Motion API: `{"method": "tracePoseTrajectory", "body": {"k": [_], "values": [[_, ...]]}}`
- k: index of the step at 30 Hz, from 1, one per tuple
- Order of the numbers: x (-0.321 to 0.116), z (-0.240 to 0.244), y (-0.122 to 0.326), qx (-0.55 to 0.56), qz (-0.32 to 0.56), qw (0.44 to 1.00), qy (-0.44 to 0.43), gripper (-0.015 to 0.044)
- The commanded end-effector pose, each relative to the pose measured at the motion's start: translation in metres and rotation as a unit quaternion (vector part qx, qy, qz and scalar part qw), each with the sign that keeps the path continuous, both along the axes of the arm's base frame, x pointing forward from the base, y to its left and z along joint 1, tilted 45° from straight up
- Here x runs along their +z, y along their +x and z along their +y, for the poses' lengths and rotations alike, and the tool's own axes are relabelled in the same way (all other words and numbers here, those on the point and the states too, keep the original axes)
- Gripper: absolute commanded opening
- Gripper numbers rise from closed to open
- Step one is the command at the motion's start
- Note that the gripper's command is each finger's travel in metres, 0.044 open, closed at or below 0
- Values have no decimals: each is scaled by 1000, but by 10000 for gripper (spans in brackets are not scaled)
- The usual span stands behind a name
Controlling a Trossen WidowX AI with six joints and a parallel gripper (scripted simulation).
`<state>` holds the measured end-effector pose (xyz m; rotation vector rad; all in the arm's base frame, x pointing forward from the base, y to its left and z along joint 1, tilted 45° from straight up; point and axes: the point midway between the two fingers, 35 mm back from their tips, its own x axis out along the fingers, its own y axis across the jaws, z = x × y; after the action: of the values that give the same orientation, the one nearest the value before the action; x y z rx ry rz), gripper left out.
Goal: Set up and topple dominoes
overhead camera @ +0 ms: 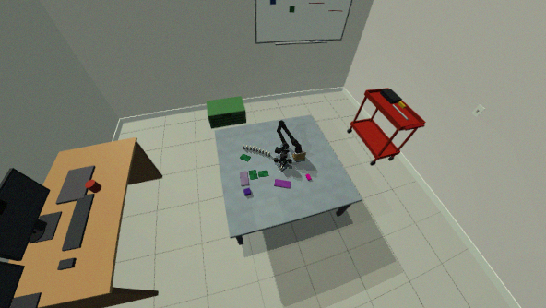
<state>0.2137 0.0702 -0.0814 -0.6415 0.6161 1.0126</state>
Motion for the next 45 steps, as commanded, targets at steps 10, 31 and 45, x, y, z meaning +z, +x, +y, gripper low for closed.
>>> {"method": "tracePoseTrajectory", "body": {"k": [10,31,45], "values": [[37,-6,-17,44,-154,987,24,28],[35,-8,-16,45,-157,986,23,28],[8,-27,-12,44,-156,987,22,28]]}}
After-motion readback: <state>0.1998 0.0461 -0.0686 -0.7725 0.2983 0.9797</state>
